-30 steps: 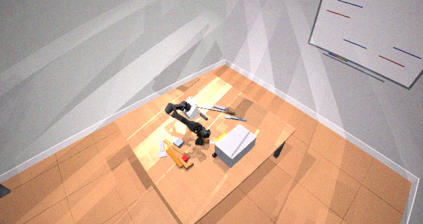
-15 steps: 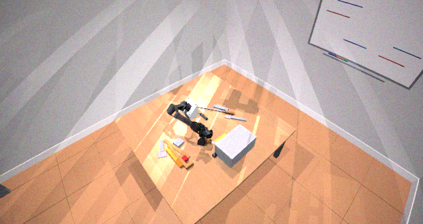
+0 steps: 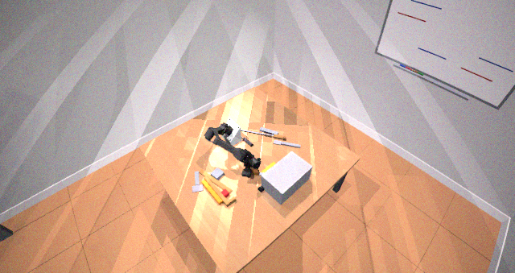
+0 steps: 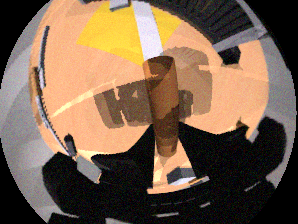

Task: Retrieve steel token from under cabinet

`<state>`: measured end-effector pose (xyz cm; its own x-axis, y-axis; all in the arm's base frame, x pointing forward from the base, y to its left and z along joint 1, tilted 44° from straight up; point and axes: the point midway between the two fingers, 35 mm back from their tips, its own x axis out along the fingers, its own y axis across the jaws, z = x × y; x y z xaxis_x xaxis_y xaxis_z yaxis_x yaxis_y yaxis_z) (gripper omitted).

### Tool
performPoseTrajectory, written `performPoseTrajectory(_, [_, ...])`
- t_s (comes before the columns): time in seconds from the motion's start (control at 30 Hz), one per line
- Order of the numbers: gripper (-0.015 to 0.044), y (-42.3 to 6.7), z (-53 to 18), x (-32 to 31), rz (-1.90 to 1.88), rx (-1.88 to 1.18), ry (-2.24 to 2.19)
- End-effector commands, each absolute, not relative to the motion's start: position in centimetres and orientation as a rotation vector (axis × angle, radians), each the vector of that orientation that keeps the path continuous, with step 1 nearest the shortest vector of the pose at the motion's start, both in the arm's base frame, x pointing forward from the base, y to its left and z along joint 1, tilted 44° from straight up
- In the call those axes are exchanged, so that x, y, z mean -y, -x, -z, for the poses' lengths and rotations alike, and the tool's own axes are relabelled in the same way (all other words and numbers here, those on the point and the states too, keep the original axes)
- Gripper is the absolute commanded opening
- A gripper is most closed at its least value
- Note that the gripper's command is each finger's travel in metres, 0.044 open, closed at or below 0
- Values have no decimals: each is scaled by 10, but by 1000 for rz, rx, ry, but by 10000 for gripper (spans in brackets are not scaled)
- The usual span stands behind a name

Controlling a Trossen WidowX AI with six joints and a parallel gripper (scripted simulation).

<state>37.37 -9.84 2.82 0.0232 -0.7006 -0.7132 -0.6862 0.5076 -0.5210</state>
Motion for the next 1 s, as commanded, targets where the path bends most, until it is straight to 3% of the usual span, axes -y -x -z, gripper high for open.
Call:
performPoseTrajectory(0.0, [0,-369,-23,94,10,-1682,1193])
performPoseTrajectory(0.97, [0,-355,-23,96,9,-1682,1193])
